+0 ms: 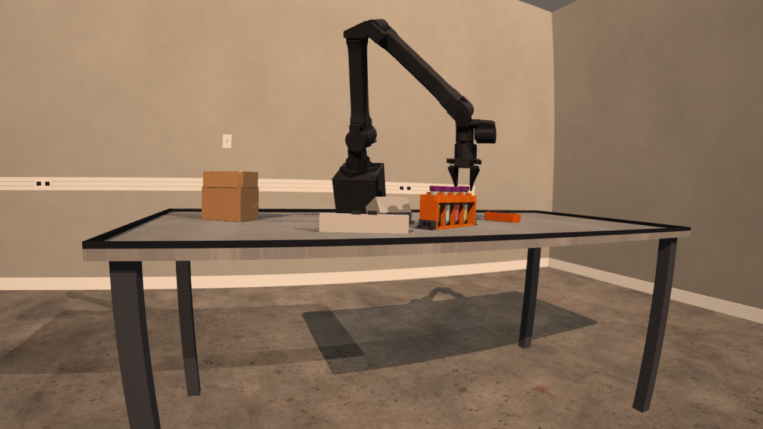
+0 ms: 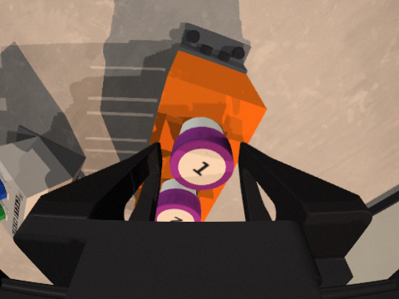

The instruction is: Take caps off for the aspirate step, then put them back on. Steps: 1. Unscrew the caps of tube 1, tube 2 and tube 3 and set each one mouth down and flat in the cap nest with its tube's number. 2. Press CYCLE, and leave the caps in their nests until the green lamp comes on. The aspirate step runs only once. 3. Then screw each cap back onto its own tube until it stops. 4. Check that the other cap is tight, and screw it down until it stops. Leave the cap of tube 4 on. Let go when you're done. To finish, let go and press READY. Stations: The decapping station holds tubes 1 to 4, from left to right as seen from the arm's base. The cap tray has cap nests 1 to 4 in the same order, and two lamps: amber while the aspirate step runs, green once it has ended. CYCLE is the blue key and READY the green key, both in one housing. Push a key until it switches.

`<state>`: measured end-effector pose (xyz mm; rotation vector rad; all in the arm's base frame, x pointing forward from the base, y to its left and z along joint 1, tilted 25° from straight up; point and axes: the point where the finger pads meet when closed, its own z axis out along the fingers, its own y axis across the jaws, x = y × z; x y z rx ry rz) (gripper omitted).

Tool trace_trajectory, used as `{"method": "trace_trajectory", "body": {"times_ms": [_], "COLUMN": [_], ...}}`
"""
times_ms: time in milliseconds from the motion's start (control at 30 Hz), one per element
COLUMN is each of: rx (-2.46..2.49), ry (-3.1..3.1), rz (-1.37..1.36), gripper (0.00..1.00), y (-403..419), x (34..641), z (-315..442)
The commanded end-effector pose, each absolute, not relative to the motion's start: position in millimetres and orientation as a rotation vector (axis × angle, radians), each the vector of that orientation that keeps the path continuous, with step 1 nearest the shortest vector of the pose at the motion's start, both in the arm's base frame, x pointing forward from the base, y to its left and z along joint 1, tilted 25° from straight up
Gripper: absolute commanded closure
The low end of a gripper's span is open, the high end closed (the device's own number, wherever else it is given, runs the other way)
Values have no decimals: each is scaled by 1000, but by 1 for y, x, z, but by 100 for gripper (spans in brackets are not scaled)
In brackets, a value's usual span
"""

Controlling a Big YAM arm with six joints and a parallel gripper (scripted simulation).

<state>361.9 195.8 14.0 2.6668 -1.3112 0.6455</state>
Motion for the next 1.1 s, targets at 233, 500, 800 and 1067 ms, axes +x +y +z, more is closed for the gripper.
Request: {"method": "trace_trajectory", "body": {"times_ms": [233,500,800,1067], "rx": [2426,2146,1773,1219], "ry": [-1903,-2337,-2727,-3102], "rz": [709,713,690,635], "gripper": [51,51,51,51], "y": [205,213,215,214], "x": [370,372,372,371], "z": [33,39,41,37]}}
